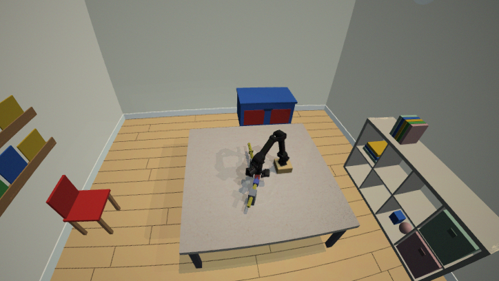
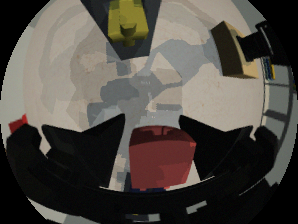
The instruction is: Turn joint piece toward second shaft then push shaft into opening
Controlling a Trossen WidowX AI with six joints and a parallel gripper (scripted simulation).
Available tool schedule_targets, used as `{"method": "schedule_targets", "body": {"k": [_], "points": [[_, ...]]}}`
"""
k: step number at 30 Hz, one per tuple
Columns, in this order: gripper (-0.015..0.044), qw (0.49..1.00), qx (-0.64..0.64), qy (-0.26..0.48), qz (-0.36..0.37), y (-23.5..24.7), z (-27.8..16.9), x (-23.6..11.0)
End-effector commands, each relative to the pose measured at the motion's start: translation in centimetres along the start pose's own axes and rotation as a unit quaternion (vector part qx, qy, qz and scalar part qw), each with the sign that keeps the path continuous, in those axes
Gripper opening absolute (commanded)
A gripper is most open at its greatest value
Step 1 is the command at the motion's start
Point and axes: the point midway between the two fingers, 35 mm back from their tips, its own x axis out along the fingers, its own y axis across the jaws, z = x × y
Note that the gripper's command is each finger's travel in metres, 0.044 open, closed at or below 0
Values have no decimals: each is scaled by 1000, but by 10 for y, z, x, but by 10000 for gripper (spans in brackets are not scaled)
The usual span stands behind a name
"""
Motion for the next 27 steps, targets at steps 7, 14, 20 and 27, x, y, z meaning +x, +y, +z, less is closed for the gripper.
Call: {"method": "schedule_targets", "body": {"k": [7, 14, 20, 27], "points": [[440, 1000, 0, 0, 0, 0, 0, 0], [440, 1000, 0, 0, 0, 0, 0, 0], [440, 998, 4, 57, -9, -1, 3, -5], [440, 985, 4, 173, -8, 0, 8, -19]]}}
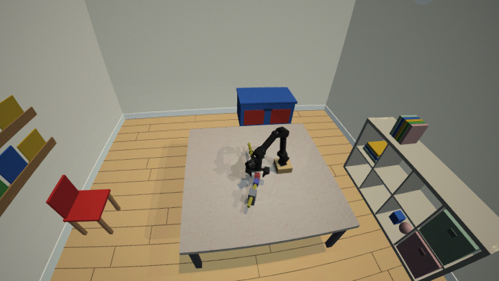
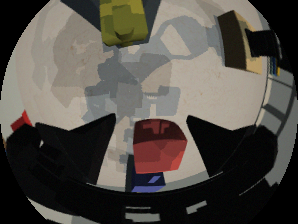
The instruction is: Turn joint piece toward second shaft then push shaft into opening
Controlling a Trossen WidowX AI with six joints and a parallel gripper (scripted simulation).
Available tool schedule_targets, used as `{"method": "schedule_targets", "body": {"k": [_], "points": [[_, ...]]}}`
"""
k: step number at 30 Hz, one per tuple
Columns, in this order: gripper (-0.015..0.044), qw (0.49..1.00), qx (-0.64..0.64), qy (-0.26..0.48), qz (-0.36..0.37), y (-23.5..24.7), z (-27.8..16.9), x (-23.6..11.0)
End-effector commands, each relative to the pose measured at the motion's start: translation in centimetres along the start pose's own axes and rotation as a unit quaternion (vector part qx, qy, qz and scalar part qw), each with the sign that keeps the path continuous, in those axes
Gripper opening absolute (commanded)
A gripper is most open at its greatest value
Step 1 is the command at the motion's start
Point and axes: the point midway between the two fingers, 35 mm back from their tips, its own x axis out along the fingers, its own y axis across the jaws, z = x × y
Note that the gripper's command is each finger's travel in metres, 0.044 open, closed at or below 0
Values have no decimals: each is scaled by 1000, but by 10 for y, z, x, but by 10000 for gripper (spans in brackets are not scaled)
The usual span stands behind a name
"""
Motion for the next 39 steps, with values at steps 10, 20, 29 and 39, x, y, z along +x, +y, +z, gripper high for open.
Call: {"method": "schedule_targets", "body": {"k": [10, 20, 29, 39], "points": [[440, 994, -11, 110, 13, -1, 1, -17], [440, 993, -67, 100, 18, 2, -3, -25], [440, 973, -216, 78, 27, 6, -9, -49], [440, 924, -378, 49, 29, 7, -13, -76]]}}
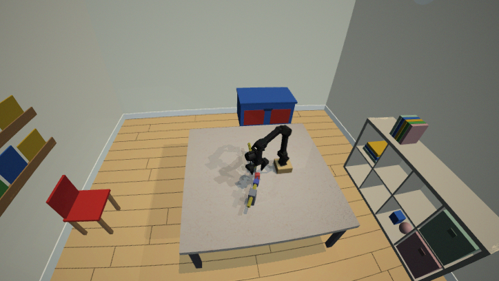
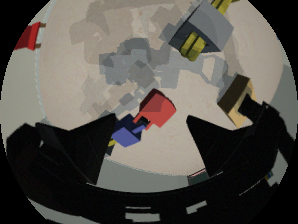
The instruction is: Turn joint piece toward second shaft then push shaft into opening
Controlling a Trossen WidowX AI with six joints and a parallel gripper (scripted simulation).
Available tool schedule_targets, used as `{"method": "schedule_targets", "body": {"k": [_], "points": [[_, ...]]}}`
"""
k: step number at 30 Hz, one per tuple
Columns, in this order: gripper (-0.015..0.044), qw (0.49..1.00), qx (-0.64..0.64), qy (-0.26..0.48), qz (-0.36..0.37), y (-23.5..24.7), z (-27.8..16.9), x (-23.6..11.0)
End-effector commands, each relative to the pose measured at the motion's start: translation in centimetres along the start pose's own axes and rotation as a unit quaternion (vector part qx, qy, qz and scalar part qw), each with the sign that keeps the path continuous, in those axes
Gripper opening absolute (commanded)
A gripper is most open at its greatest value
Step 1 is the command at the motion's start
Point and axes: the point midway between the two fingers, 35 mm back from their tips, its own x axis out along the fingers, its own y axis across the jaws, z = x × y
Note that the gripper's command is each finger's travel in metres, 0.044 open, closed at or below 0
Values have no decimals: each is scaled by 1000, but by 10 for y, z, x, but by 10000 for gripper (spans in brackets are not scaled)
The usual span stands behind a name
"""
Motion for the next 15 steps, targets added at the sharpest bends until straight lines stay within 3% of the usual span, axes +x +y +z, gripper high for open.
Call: {"method": "schedule_targets", "body": {"k": [1, 15], "points": [[440, 997, -74, -10, -8, 4, -2, -11], [440, 950, -308, -28, -39, 7, -9, -50]]}}
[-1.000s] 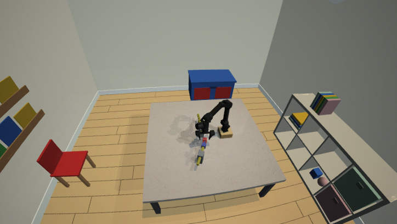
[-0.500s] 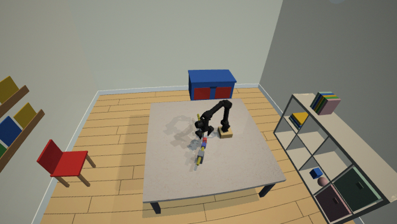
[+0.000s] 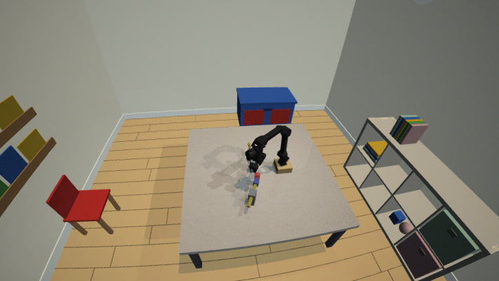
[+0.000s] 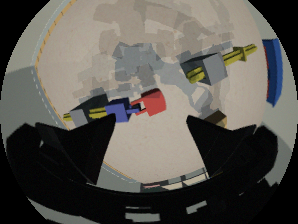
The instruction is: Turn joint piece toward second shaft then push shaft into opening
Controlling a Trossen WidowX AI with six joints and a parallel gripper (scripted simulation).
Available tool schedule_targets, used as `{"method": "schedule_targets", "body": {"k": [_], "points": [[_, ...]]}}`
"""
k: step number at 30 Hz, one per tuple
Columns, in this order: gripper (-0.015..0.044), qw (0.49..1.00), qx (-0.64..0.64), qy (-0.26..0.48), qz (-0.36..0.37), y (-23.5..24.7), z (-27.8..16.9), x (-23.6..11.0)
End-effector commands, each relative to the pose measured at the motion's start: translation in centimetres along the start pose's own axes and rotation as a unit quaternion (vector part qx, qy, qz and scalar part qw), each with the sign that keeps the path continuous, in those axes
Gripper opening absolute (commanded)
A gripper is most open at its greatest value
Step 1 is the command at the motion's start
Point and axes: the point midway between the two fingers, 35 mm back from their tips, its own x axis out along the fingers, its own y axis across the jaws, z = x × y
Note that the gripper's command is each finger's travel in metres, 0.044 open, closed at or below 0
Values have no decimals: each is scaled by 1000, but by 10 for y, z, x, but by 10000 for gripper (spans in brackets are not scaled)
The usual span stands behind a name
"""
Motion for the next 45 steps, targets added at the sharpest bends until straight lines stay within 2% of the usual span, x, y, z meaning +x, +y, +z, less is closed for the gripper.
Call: {"method": "schedule_targets", "body": {"k": [1, 16, 22, 29, 35, 45], "points": [[440, 997, -75, -5, -12, 2, 0, -12], [440, 952, -301, -9, -46, -1, -7, -50], [440, 952, -301, -9, -46, -3, -6, -50], [440, 952, -301, -9, -49, -63, 19, -19], [440, 953, -299, -9, -49, -69, 20, -16], [440, 986, -158, -14, -41, -71, 21, -12]]}}
